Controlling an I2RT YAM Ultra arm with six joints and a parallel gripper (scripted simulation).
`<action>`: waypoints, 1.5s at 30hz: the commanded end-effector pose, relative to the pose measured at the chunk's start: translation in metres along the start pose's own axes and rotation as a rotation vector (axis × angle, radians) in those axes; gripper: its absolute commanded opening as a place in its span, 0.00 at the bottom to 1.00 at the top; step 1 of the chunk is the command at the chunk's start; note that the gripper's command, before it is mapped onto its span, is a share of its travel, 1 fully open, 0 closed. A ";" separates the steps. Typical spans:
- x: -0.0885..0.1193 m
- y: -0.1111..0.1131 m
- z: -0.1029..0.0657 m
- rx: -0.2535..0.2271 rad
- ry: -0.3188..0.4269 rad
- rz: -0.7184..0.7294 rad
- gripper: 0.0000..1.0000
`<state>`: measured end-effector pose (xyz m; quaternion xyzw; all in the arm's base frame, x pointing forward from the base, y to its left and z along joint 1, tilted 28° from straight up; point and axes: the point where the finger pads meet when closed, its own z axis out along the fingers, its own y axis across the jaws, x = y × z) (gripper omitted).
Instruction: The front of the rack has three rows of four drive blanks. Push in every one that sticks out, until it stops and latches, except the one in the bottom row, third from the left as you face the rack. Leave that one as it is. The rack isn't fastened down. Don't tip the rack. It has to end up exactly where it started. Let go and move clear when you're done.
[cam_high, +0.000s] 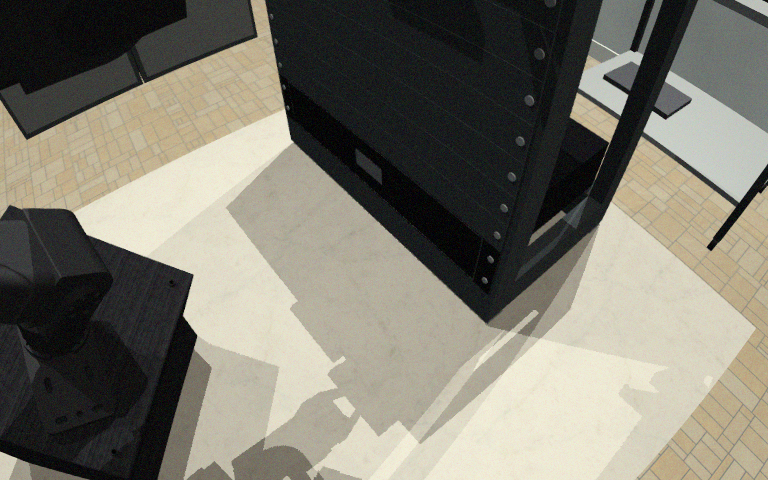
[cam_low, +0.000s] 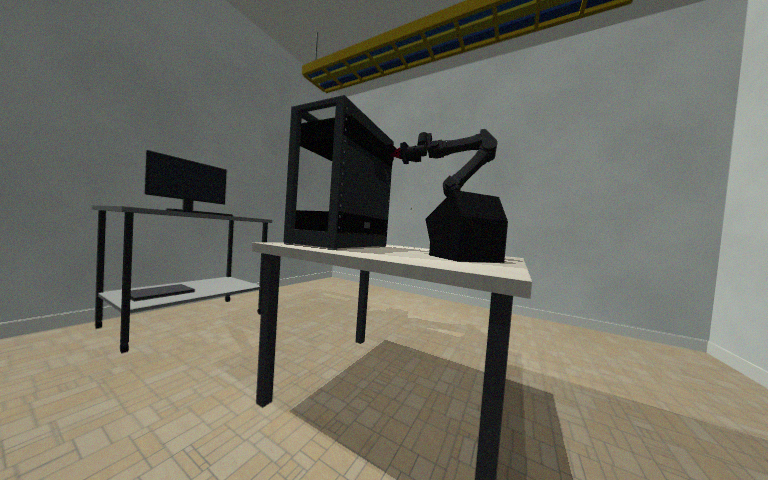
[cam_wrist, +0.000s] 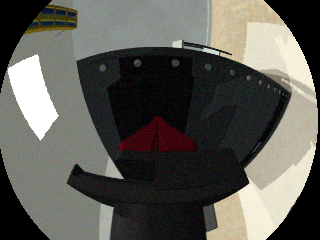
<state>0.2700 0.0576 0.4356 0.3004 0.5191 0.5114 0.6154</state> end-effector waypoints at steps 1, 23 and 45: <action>-0.010 0.031 0.006 -0.078 -0.017 -0.004 0.00; -0.009 0.031 0.006 -0.080 -0.011 -0.002 0.00; -0.010 0.032 0.012 -0.080 -0.012 0.001 0.00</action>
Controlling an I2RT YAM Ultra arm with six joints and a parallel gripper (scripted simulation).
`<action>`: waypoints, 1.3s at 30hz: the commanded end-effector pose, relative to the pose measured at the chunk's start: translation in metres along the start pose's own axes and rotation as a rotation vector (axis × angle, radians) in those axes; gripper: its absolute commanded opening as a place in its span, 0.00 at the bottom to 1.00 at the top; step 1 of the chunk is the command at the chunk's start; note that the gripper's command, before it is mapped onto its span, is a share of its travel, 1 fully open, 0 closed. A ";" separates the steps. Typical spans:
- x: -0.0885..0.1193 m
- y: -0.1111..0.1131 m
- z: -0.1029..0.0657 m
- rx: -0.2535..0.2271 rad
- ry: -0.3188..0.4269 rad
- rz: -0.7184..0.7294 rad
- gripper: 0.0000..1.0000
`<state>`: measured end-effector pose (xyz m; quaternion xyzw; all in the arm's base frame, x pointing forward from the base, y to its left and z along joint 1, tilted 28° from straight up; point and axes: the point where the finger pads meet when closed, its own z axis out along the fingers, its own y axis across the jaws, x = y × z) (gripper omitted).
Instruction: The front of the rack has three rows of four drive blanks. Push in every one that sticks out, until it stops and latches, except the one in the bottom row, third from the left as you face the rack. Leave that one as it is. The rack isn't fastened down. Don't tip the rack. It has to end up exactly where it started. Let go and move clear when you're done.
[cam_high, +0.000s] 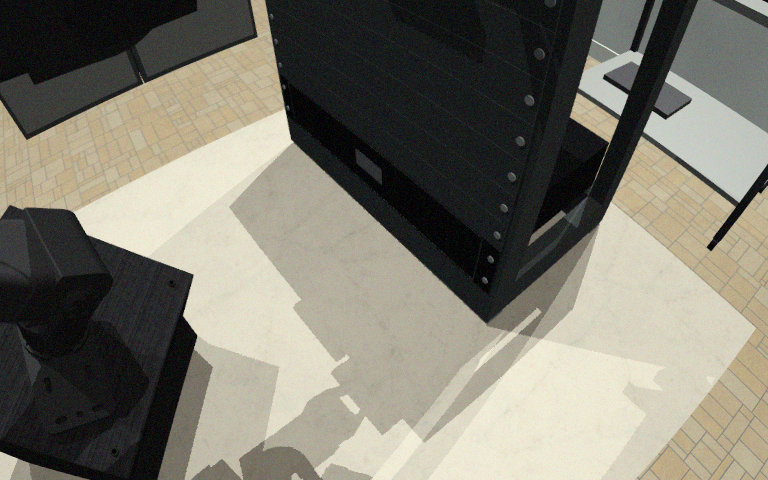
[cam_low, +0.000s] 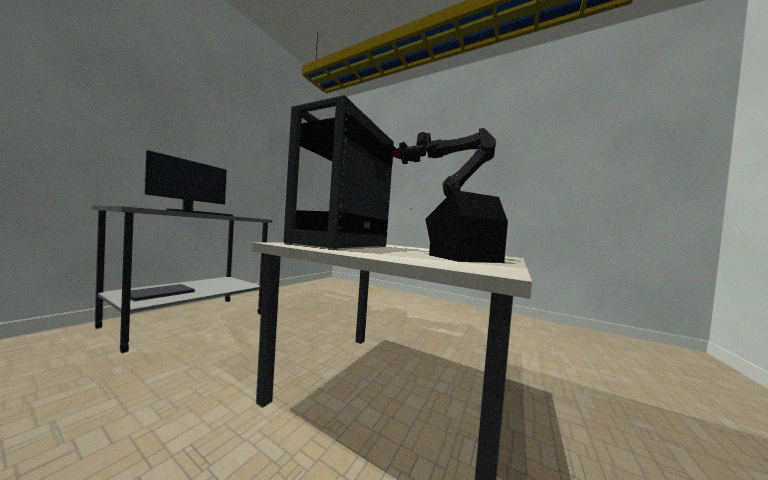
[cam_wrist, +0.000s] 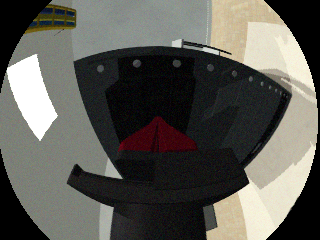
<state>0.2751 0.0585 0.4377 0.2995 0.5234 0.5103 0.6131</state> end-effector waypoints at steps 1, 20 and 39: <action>-0.010 0.032 0.006 -0.086 -0.019 0.003 0.00; -0.010 0.032 0.005 -0.086 -0.019 0.003 0.00; -0.003 0.014 -0.053 -0.056 -0.006 -0.001 0.00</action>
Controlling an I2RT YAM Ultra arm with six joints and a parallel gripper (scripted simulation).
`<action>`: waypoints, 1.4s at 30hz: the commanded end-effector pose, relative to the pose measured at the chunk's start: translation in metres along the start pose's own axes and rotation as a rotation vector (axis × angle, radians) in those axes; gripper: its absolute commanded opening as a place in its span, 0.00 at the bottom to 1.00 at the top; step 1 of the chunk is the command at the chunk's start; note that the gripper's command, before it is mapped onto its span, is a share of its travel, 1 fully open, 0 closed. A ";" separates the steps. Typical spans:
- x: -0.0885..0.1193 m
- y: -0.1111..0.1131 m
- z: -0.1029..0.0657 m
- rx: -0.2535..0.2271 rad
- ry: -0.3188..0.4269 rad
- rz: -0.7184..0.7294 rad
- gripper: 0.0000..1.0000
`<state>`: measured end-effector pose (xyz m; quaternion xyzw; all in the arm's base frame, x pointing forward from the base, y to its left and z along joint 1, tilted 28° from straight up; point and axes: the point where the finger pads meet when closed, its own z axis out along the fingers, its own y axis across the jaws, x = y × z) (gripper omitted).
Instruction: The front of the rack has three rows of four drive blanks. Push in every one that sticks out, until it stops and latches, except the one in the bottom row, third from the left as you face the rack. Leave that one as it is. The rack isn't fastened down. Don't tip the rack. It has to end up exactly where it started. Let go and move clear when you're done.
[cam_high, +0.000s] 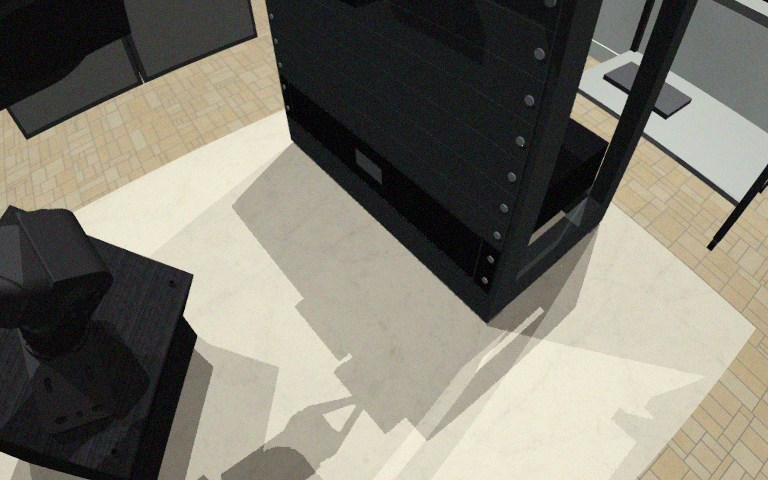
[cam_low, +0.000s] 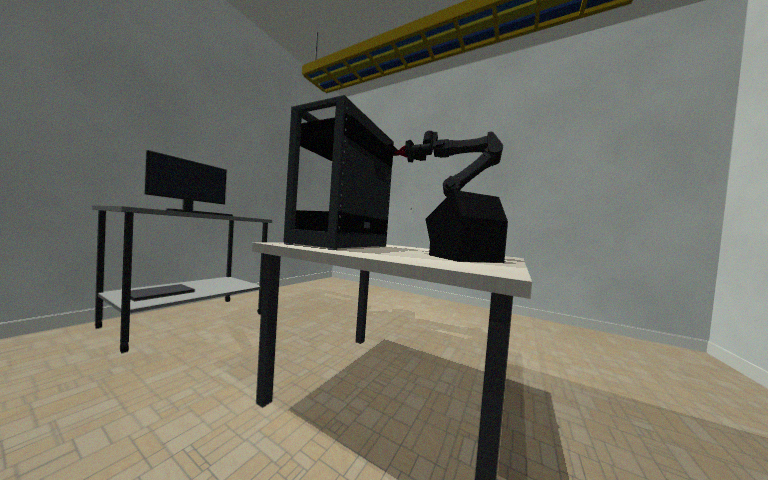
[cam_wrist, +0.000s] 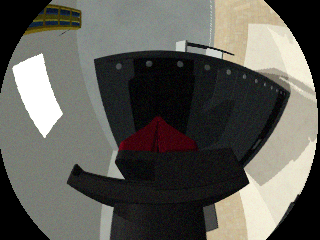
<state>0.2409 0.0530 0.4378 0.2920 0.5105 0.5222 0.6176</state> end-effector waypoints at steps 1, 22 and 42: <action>0.000 0.005 -0.026 -0.019 0.000 -0.011 0.00; -0.003 0.009 -0.071 -0.042 -0.011 -0.004 0.00; -0.003 0.009 -0.073 -0.039 -0.010 -0.003 0.00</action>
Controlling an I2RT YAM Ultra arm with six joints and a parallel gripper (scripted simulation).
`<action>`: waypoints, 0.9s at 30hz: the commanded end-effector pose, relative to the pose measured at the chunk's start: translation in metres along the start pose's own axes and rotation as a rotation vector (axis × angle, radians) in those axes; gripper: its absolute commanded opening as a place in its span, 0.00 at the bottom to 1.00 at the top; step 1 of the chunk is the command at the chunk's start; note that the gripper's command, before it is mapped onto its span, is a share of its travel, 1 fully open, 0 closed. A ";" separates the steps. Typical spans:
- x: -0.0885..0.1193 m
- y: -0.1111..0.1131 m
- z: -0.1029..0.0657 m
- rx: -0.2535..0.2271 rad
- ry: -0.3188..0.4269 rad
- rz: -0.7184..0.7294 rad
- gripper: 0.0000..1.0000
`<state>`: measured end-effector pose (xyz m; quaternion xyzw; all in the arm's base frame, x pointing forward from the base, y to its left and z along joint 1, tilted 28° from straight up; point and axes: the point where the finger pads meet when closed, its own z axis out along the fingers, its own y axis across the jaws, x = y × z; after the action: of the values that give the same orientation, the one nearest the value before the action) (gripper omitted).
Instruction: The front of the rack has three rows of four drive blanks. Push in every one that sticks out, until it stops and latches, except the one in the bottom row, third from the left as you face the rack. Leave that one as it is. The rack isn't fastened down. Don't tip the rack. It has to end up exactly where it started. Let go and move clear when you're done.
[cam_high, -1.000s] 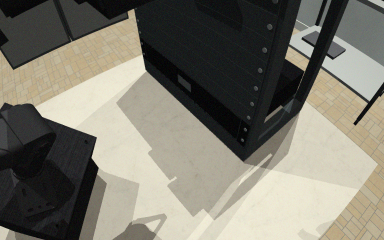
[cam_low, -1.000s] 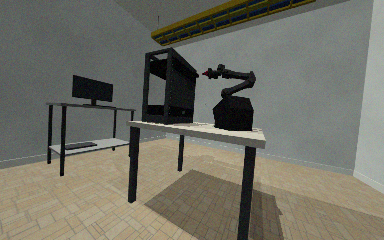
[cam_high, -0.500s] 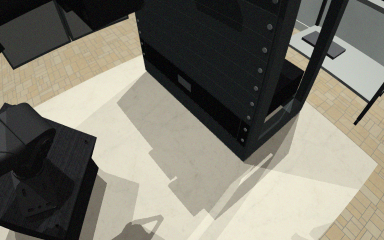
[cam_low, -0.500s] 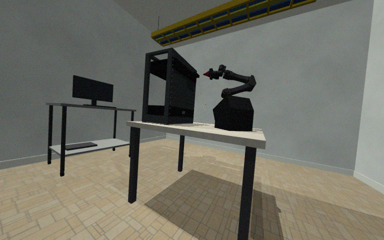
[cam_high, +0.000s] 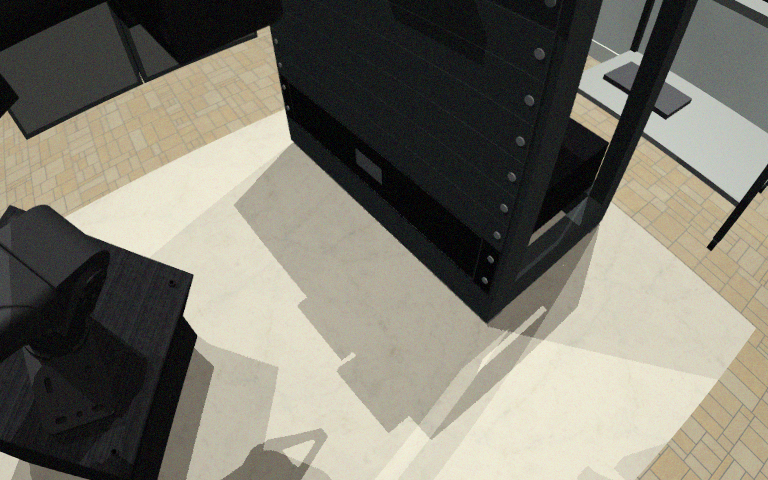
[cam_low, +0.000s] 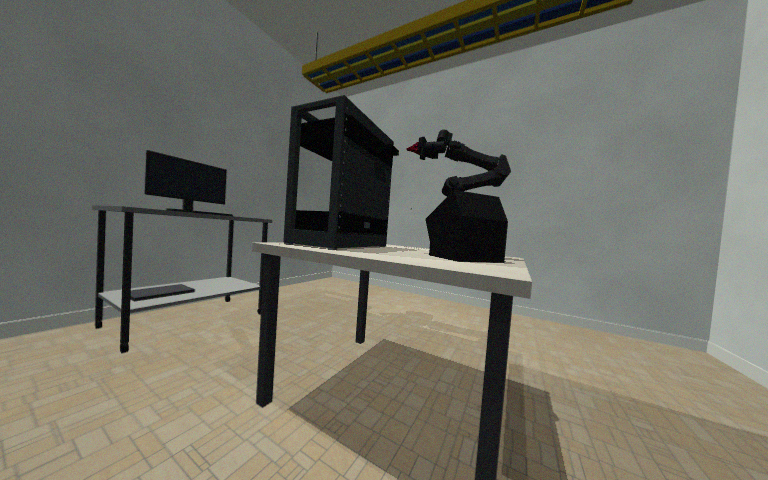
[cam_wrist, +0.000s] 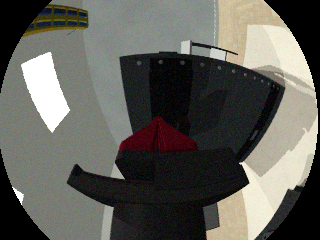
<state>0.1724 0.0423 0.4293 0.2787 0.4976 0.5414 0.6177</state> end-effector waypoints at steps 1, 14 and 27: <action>0.000 -0.004 -0.004 0.010 -0.019 -0.021 0.00; 0.001 -0.003 -0.006 0.003 -0.023 -0.022 0.00; 0.015 -0.002 -0.006 0.013 -0.009 -0.053 0.00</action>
<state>0.1680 0.0544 0.4241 0.2539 0.5126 0.5473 0.6110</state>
